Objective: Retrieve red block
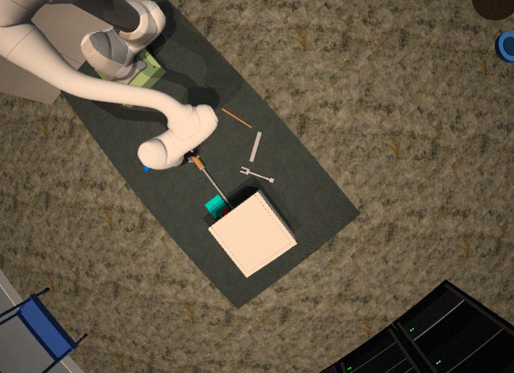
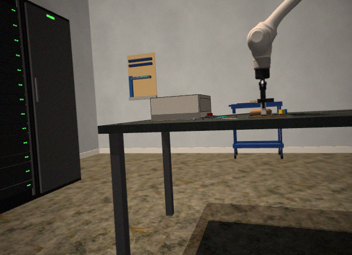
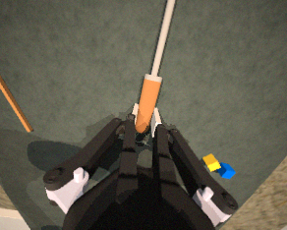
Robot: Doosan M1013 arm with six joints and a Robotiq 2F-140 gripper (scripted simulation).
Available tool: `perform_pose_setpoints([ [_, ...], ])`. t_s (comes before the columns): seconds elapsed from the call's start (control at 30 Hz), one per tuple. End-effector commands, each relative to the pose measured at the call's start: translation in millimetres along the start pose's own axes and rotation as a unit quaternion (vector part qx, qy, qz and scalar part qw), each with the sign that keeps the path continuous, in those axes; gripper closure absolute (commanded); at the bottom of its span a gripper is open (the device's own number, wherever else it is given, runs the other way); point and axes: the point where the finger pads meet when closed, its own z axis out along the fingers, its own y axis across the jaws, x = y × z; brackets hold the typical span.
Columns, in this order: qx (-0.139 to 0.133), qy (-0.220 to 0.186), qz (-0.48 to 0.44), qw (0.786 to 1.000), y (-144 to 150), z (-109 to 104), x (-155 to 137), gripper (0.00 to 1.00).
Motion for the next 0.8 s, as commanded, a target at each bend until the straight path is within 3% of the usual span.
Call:
perform_pose_setpoints([
  [0.0, 0.000, 0.000, -0.002, 1.000, 1, 1, -13, 1.00],
  [0.77, 0.000, 0.000, -0.002, 1.000, 1, 1, -32, 1.00],
])
